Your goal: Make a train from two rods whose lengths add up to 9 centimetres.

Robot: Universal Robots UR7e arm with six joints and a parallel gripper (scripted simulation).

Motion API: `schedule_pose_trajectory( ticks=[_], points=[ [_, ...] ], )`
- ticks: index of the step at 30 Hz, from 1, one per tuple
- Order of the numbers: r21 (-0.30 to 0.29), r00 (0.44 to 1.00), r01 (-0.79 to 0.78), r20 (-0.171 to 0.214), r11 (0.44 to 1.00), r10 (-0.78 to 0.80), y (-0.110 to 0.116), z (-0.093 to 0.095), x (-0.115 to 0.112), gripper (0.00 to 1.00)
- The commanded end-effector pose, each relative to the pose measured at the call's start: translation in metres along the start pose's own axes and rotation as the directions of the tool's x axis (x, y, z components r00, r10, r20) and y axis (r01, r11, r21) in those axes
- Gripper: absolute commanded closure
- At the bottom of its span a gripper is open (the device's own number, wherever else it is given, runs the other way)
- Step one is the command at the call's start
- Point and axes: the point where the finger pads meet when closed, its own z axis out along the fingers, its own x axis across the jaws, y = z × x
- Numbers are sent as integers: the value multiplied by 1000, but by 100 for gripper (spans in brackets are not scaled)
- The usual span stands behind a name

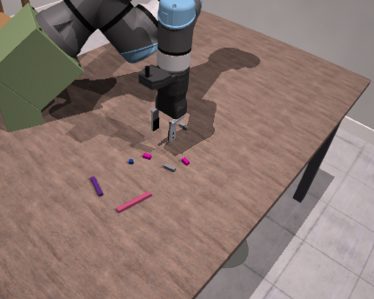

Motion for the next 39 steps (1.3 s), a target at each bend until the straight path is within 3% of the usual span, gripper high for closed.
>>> schedule_pose_trajectory(
  ticks=[1,39],
  points=[
    [0,1000,0,1,1000,0,0,0,0,0],
    [0,999,-47,1,999,47,0,0,0,0]
  ],
)
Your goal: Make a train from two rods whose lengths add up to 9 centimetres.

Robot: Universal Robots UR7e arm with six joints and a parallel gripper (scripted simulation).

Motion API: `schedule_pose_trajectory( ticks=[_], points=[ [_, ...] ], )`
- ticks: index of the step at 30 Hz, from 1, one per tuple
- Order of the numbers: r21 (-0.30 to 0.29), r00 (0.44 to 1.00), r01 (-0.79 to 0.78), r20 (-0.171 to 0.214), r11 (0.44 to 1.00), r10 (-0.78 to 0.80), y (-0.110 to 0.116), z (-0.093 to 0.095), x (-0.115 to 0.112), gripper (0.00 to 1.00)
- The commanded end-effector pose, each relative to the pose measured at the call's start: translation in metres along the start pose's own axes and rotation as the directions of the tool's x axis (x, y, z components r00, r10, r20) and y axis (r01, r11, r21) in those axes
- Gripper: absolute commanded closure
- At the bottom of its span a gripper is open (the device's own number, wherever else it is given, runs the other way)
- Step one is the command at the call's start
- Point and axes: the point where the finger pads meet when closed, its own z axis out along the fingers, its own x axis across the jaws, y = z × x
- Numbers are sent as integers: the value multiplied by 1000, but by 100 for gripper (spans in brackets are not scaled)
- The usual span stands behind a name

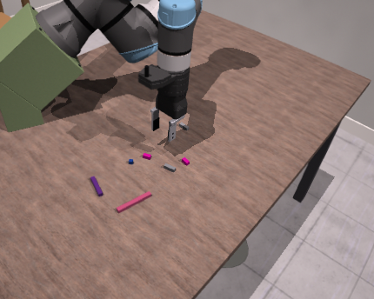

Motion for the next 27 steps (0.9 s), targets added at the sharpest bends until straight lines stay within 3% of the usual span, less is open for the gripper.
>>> schedule_pose_trajectory(
  ticks=[1,14,20,25,27],
  points=[
    [0,999,-37,1,999,37,0,0,0,0],
    [1,957,-291,1,957,291,4,0,2,0],
    [1,870,-492,1,870,492,8,-1,4,0],
    [0,752,-660,1,752,660,13,-1,5,0],
    [0,752,-660,1,752,660,13,-1,5,0]
  ],
)
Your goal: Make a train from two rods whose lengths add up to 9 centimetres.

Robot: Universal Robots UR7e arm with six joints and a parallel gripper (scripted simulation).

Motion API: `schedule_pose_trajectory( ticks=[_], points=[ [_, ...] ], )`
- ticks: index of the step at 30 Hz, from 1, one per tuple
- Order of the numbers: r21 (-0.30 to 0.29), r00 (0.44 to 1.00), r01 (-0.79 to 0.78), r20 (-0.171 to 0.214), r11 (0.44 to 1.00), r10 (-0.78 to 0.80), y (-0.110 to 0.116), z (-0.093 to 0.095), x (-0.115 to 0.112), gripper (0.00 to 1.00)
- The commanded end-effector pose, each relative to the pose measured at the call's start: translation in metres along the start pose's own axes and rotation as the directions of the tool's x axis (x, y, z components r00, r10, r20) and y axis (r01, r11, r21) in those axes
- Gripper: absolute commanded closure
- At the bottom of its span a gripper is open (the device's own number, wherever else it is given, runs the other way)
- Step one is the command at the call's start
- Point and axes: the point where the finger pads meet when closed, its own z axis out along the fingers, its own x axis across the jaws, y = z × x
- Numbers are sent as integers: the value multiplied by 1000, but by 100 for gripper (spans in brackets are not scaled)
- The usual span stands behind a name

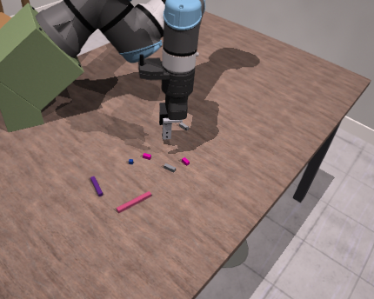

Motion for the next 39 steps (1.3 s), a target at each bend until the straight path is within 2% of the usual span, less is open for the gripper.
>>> schedule_pose_trajectory(
  ticks=[1,7,15,17,23,28,39],
  points=[
    [0,995,-96,1,995,96,2,0,2,0],
    [0,942,-337,0,942,337,7,0,6,0],
    [0,811,-585,0,811,585,16,0,11,0],
    [0,811,-585,0,811,585,16,0,11,0],
    [-1,716,-698,0,716,698,21,0,13,0],
    [-1,664,-748,0,664,748,23,0,13,0],
    [-1,636,-772,0,636,772,25,0,14,0]
  ],
)
